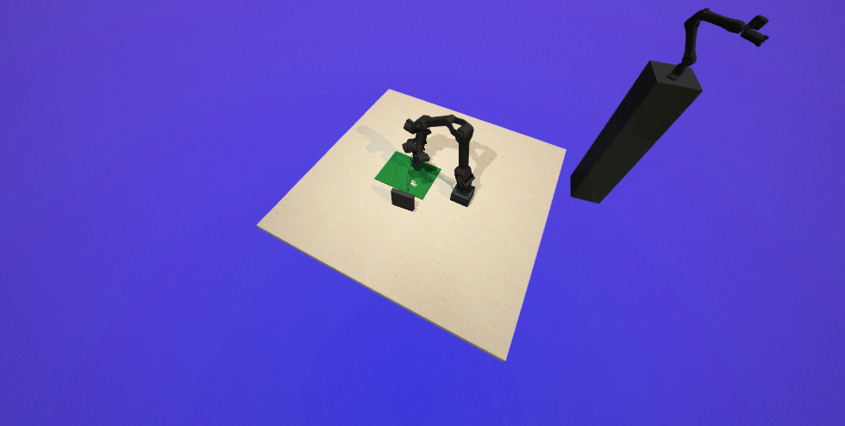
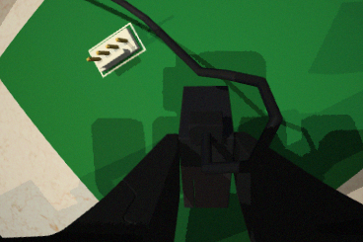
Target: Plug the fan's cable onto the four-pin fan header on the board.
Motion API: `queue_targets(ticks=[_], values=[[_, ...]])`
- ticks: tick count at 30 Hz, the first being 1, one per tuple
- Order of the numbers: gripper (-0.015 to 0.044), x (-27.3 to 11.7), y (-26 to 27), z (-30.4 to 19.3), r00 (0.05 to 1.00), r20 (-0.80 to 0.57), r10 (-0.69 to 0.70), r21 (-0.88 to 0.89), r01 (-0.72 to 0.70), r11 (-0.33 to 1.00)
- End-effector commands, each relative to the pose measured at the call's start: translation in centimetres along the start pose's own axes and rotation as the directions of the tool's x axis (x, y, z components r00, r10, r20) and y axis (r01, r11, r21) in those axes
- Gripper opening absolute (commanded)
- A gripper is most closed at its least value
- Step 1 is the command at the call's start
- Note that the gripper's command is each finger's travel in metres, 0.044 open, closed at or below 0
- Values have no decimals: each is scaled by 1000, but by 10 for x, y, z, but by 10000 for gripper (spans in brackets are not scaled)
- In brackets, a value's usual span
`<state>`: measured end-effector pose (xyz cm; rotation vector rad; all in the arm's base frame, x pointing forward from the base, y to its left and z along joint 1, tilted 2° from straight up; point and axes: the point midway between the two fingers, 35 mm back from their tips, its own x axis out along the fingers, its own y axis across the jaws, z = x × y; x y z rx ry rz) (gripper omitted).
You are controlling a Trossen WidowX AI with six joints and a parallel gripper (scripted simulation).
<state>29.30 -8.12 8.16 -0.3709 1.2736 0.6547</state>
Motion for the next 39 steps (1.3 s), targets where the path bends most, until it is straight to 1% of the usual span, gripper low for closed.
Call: queue_targets(ticks=[1,20,39], values=[[0,6,1,-2,998,61,27,-5,-27,1000],[0,17,0,-6,946,312,84,-34,-77,996],[0,18,-2,-12,829,554,80,-62,-55,997]])
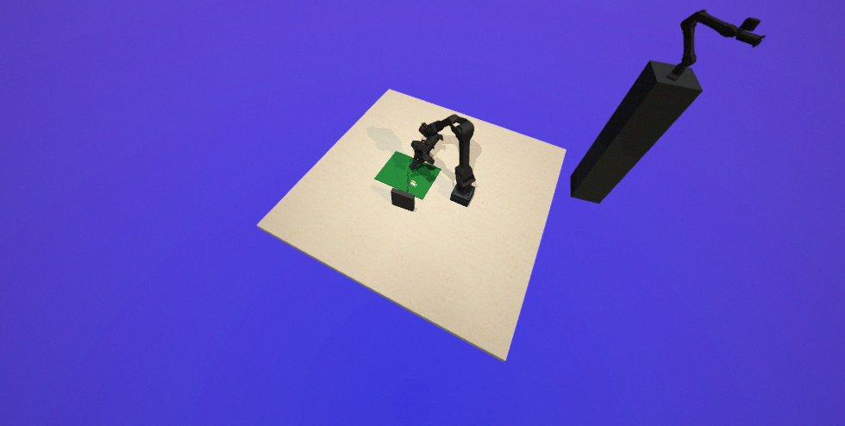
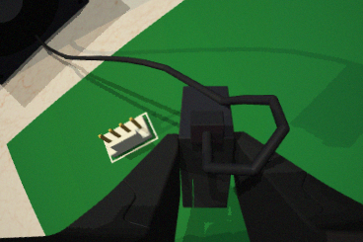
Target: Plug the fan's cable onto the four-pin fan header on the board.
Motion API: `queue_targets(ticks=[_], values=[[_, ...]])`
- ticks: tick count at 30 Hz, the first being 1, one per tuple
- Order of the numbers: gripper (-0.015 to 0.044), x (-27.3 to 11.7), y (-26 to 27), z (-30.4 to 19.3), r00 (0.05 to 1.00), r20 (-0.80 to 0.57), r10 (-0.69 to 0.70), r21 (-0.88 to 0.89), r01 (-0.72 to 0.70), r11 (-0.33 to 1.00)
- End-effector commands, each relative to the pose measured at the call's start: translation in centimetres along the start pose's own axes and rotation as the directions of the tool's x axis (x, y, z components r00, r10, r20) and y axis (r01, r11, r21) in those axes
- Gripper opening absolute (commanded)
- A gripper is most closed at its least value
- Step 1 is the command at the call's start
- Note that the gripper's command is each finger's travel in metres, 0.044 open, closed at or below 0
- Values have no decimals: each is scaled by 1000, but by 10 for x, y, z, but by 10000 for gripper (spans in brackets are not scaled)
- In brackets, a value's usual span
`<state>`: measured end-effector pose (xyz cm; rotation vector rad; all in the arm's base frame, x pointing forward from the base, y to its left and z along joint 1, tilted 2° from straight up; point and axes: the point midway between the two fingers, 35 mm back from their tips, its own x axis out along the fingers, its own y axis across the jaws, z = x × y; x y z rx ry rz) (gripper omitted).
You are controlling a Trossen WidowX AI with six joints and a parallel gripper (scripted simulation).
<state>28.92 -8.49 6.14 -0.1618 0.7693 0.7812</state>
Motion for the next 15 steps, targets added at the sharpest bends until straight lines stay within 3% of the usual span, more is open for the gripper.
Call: queue_targets(ticks=[1,15], values=[[0,-1,1,-2,998,70,-5,-10,5,1000],[0,-10,1,-4,963,267,-43,-42,56,998]])
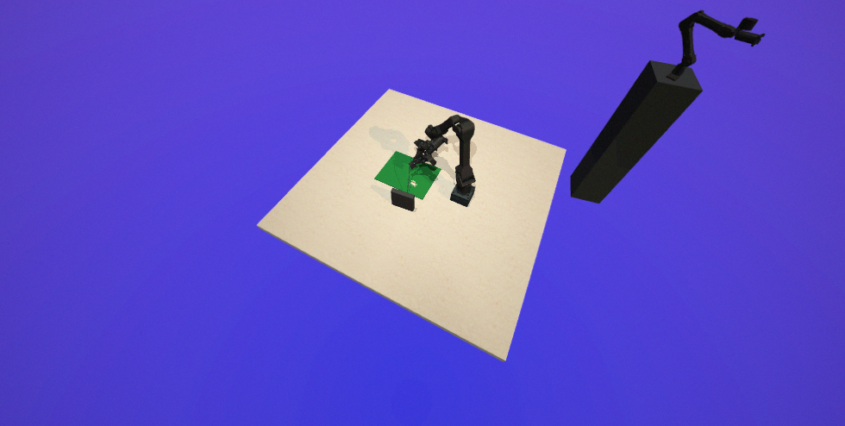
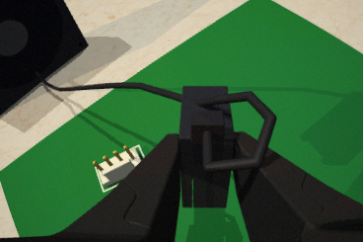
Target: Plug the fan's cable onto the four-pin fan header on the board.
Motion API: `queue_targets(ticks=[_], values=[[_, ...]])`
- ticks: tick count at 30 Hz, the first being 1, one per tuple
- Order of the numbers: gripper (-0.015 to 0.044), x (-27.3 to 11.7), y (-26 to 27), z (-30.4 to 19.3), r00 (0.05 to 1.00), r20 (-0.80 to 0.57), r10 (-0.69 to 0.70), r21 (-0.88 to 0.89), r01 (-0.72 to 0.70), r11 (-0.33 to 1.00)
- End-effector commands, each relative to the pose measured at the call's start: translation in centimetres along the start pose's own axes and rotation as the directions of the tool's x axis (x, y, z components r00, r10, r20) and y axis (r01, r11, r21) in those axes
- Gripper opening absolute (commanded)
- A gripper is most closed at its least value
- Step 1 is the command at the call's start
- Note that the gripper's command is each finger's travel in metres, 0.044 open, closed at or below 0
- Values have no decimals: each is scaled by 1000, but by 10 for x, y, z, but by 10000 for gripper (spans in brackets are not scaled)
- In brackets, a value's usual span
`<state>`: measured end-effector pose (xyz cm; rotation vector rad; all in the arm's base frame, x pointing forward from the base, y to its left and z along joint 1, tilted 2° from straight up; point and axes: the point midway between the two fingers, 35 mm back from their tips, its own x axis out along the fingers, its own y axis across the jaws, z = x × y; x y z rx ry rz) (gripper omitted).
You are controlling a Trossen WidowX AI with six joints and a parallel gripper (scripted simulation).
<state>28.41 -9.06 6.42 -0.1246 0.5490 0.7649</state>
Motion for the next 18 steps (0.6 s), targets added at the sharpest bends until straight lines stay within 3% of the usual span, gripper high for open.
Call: queue_targets(ticks=[1,18], values=[[0,-4,1,0,997,71,-17,-14,18,1000],[0,-22,2,1,947,305,-99,-63,124,990]])
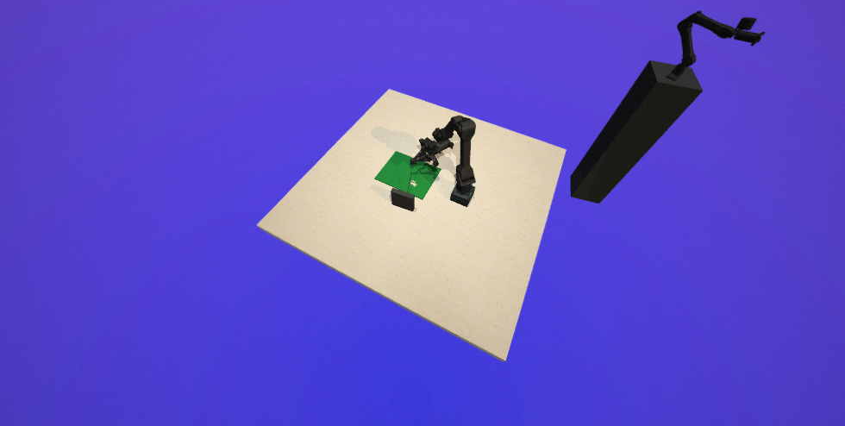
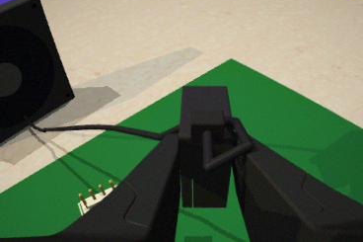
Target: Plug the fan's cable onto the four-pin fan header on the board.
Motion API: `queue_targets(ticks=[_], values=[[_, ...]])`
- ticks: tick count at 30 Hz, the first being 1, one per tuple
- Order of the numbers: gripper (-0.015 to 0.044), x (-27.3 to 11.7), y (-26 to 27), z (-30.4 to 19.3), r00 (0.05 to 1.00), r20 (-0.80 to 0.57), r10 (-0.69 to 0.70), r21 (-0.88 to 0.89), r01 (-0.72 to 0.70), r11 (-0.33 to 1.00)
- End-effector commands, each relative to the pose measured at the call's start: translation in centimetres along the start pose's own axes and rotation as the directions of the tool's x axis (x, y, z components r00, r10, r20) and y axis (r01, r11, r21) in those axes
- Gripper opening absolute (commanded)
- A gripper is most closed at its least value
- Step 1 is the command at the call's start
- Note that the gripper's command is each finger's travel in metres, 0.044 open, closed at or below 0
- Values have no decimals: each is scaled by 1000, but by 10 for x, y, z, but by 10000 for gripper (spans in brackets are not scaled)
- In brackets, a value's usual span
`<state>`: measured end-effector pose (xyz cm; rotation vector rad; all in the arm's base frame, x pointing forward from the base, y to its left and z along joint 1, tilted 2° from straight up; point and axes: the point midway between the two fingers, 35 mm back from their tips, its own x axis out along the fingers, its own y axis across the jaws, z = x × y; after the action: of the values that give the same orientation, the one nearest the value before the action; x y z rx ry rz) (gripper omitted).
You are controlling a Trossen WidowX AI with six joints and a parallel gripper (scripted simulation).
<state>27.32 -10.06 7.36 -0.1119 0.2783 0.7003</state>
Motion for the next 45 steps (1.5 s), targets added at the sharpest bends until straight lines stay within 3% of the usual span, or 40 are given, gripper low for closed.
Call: queue_targets(ticks=[1,7,45], values=[[0,-6,1,2,997,67,-30,-19,31,999],[0,-11,1,3,992,117,-54,-35,58,998],[0,-10,4,1,995,96,-41,-16,43,999]])
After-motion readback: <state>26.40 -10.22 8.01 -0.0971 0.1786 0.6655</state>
